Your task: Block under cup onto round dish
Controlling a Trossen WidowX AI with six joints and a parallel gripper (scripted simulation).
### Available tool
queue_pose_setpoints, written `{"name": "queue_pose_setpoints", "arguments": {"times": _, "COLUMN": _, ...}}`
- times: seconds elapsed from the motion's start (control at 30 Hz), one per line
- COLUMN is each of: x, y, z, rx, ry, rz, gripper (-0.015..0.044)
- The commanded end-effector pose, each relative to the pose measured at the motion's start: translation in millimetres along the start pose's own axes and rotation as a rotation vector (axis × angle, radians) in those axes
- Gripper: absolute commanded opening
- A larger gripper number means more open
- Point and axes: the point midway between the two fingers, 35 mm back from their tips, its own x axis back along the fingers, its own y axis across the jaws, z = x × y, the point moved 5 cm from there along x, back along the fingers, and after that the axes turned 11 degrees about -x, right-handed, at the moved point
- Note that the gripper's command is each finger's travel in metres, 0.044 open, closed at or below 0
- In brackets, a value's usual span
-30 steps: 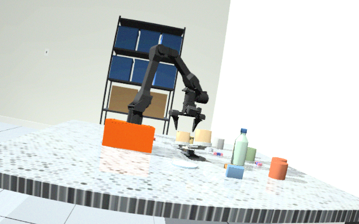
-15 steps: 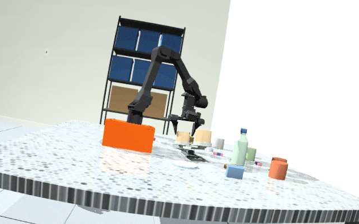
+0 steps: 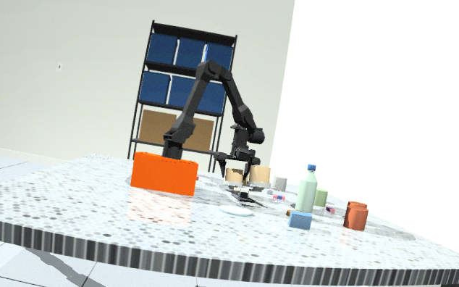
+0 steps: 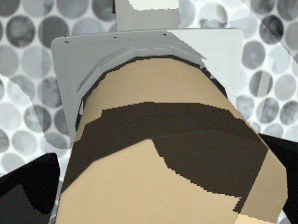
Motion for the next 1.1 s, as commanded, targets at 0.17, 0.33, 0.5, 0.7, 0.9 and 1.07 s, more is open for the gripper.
{"name": "queue_pose_setpoints", "arguments": {"times": 0.17, "x": -4.7, "y": -0.8, "z": -1.1, "rx": -0.004, "ry": -0.008, "rz": 0.006, "gripper": 0.0335}}
{"name": "queue_pose_setpoints", "arguments": {"times": 0.33, "x": -4.7, "y": -0.8, "z": -1.1, "rx": -0.004, "ry": -0.008, "rz": 0.006, "gripper": 0.0282}}
{"name": "queue_pose_setpoints", "arguments": {"times": 0.5, "x": -1.9, "y": 0.0, "z": -0.7, "rx": -0.004, "ry": -0.008, "rz": 0.006, "gripper": 0.0150}}
{"name": "queue_pose_setpoints", "arguments": {"times": 0.7, "x": 4.9, "y": 1.6, "z": 0.1, "rx": -0.004, "ry": -0.008, "rz": 0.005, "gripper": 0.0000}}
{"name": "queue_pose_setpoints", "arguments": {"times": 0.9, "x": 11.9, "y": 3.1, "z": 0.8, "rx": -0.004, "ry": -0.008, "rz": 0.005, "gripper": 0.0000}}
{"name": "queue_pose_setpoints", "arguments": {"times": 1.07, "x": 17.8, "y": 4.1, "z": 1.3, "rx": -0.004, "ry": -0.008, "rz": 0.005, "gripper": 0.0000}}
